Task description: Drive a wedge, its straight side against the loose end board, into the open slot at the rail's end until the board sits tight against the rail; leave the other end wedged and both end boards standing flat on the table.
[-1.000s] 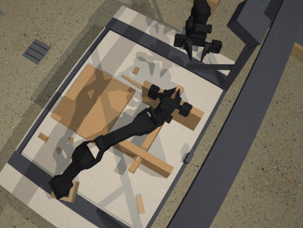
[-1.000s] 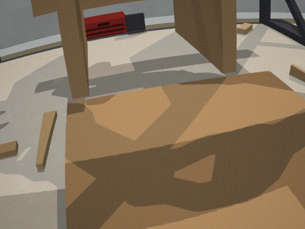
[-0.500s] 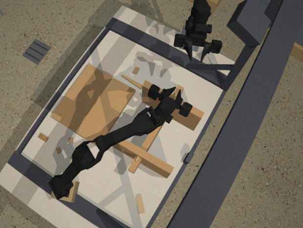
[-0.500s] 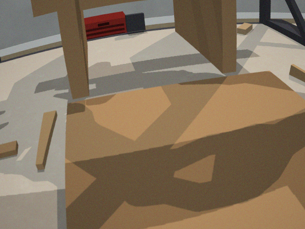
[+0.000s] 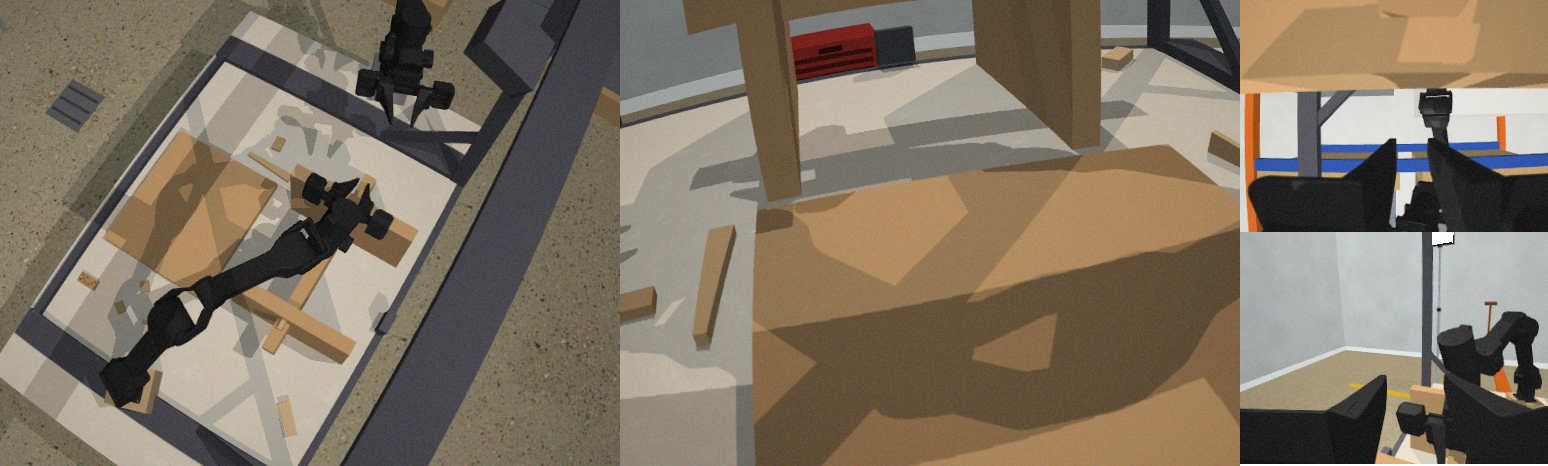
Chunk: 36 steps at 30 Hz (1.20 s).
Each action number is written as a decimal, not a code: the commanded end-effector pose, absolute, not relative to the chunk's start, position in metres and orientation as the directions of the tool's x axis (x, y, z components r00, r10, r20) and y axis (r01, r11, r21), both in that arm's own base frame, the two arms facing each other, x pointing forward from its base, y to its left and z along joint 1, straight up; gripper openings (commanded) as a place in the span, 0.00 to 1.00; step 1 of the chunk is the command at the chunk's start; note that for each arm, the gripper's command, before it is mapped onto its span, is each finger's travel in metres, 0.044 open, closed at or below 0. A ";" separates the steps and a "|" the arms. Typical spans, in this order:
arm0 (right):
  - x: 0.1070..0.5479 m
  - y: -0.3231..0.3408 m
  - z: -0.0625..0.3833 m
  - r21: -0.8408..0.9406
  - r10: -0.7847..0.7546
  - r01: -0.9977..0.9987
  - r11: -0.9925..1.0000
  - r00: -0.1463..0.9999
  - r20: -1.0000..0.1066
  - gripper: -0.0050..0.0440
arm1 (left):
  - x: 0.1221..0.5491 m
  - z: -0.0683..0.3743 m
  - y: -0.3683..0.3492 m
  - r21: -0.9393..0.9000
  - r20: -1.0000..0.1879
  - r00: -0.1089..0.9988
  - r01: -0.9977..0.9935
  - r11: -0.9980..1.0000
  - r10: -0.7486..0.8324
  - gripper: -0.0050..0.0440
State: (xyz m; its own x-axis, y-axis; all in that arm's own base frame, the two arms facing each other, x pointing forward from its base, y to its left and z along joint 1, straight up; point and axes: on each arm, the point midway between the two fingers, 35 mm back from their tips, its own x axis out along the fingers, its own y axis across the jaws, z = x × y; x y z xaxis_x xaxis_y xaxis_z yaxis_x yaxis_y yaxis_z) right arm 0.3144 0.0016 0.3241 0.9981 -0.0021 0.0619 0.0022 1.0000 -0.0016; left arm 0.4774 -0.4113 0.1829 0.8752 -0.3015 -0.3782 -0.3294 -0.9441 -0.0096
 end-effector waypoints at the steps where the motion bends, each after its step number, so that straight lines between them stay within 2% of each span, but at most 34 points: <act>1: 0.311 0.002 0.334 -0.001 -0.002 0.002 1.000 0.996 0.089 0.46 | 0.479 0.210 -0.413 0.012 -0.334 0.890 -0.327 -0.945 -0.312 0.30; 2: 0.311 0.002 0.334 -0.001 -0.002 0.002 1.000 0.996 0.089 0.46 | 0.477 0.230 -0.410 0.026 -0.308 0.896 -0.327 -0.945 -0.319 0.30; 36: 0.311 0.002 0.334 -0.001 -0.002 0.002 1.000 0.996 0.089 0.46 | 0.475 0.218 -0.409 0.014 -0.329 0.891 -0.327 -0.945 -0.313 0.30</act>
State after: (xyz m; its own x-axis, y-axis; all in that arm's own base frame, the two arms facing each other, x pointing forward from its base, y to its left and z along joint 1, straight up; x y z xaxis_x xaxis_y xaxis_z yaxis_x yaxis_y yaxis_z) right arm 0.3144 0.0016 0.3241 0.9981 -0.0021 0.0619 0.0022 1.0000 -0.0016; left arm 0.4781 -0.4120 0.1895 0.8782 -0.3046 -0.3688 -0.3294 -0.9442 -0.0043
